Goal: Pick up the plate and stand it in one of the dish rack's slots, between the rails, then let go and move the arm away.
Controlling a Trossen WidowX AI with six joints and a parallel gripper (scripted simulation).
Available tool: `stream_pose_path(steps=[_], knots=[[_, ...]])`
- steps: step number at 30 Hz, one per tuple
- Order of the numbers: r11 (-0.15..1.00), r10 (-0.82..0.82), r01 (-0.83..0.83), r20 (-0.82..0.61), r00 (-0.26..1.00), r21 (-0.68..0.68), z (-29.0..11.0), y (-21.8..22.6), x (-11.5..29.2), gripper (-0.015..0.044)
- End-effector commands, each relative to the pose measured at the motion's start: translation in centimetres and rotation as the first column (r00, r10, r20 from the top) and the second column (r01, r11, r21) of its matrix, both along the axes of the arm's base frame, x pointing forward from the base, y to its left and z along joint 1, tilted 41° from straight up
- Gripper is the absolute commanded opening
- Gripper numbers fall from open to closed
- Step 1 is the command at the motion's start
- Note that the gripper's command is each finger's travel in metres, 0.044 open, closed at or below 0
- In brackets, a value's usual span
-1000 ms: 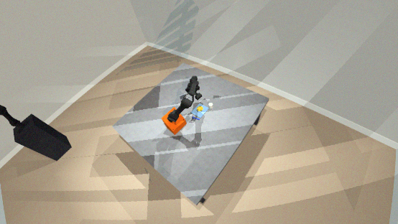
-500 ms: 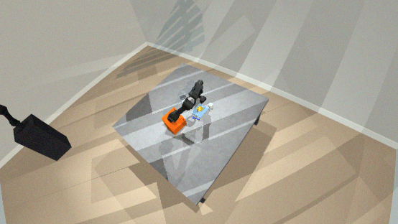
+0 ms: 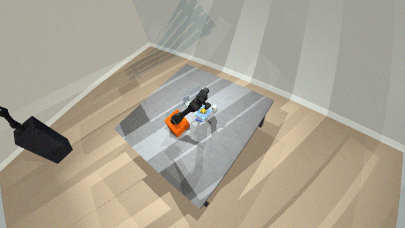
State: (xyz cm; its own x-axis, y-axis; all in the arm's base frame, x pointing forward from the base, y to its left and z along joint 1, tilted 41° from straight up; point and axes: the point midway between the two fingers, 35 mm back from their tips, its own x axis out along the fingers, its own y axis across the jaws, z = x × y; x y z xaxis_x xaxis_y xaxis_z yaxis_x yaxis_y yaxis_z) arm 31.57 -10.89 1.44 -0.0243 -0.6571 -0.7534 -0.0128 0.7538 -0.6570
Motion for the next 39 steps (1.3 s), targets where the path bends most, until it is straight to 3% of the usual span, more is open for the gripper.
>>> stream_pose_path(steps=[1, 32, 34, 39], knots=[[1.000, 0.000, 0.000, -0.007, 1.000, -0.003, -0.6, -0.5, -0.2, 0.0400], [1.000, 0.000, 0.000, -0.008, 1.000, -0.007, -4.2, -3.6, -0.4, 0.0400], [1.000, 0.000, 0.000, -0.008, 1.000, -0.007, -4.2, -3.6, -0.4, 0.0368], [1.000, 0.000, 0.000, -0.008, 1.000, -0.007, -4.2, -3.6, -0.4, 0.0368]])
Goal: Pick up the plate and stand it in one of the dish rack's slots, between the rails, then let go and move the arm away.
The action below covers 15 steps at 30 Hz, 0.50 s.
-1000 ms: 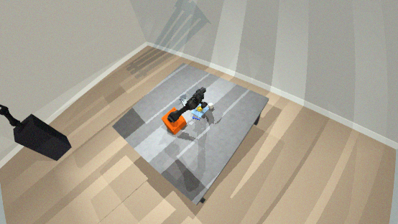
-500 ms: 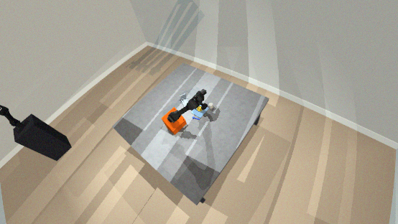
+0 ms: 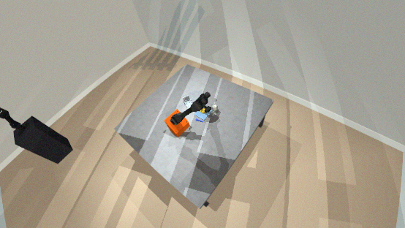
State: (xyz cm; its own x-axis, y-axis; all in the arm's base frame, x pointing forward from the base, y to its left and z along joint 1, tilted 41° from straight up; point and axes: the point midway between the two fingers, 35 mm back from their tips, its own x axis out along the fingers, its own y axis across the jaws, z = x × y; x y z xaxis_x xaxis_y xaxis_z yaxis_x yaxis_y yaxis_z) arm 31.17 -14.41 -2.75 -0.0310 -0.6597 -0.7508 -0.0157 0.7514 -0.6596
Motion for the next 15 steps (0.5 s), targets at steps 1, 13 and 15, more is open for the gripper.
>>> stream_pose_path(steps=[1, 13, 15], knots=[[1.000, 0.002, -0.002, -0.001, 1.000, -0.003, -0.01, -0.06, 0.00, 0.0368], [1.000, 0.002, -0.002, -0.001, 1.000, -0.003, -0.01, -0.06, 0.00, 0.0268], [1.000, 0.002, -0.002, -0.001, 1.000, -0.002, 0.23, 0.20, 0.13, 0.0216]])
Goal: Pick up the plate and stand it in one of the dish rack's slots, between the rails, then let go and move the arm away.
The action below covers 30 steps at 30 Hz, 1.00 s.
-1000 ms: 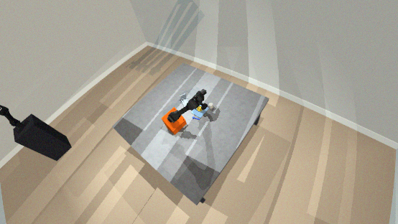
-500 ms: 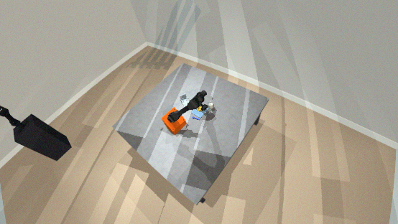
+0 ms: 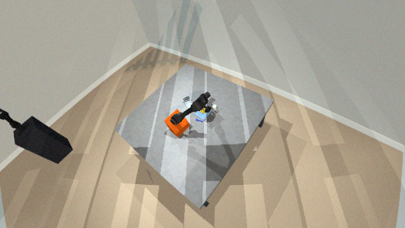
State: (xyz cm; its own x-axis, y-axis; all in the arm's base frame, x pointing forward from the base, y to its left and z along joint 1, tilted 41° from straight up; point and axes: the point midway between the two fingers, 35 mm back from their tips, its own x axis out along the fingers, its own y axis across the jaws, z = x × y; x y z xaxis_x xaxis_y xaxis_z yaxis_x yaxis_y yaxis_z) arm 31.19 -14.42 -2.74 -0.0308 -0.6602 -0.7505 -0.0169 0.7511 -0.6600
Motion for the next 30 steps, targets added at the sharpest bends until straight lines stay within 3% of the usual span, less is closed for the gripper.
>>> stream_pose_path(steps=[1, 8, 30], knots=[[1.000, 0.001, -0.001, 0.000, 1.000, 0.001, 0.5, 0.5, 0.3, 0.0189], [1.000, 0.002, -0.002, 0.002, 1.000, 0.011, 3.4, 3.5, 1.3, 0.0006], [1.000, 0.002, -0.002, 0.001, 1.000, 0.008, 12.1, 11.6, 2.3, 0.0000]])
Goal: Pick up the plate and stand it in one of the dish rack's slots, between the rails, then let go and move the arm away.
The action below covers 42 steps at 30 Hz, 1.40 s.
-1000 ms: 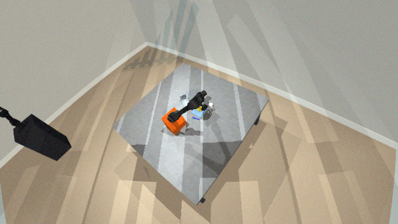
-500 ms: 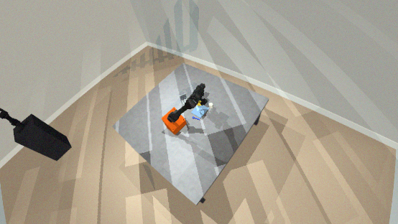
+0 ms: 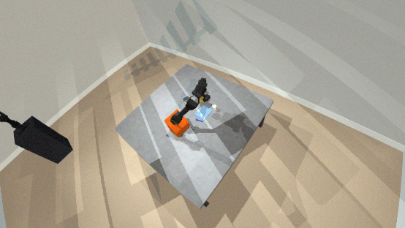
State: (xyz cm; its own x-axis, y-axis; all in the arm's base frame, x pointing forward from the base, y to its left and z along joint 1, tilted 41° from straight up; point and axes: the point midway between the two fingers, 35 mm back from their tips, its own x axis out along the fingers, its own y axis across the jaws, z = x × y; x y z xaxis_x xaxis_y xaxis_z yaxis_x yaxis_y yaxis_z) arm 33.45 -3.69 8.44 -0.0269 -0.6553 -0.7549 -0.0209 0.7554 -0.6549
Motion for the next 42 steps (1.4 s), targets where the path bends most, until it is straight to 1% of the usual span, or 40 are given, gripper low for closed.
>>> stream_pose_path(steps=[1, 4, 6, 12, 18, 24, 26, 32, 42], knots=[[1.000, -0.004, 0.004, 0.000, 1.000, 0.000, 1.1, 1.0, 0.0, 0.0000], [1.000, -0.009, 0.009, 0.004, 1.000, 0.000, 1.2, 1.3, 0.0, 0.0000], [0.999, -0.042, 0.041, 0.033, 0.999, 0.003, 0.4, 2.2, -0.6, 0.0000], [0.981, -0.192, 0.192, 0.160, 0.968, 0.020, -2.7, 6.0, -3.6, 0.0000], [0.941, -0.332, 0.335, 0.281, 0.900, 0.041, -5.3, 8.8, -7.3, 0.0000], [0.936, -0.347, 0.350, 0.295, 0.890, 0.043, -5.6, 9.0, -7.8, 0.0000], [0.936, -0.347, 0.348, 0.279, 0.896, 0.047, -5.7, 8.9, -7.8, 0.0000], [0.943, -0.330, 0.319, 0.145, 0.933, 0.094, -7.3, 8.0, -8.2, 0.0000], [0.941, -0.251, 0.257, -0.056, 0.966, 0.219, -9.8, 6.9, -8.7, 0.0000]])
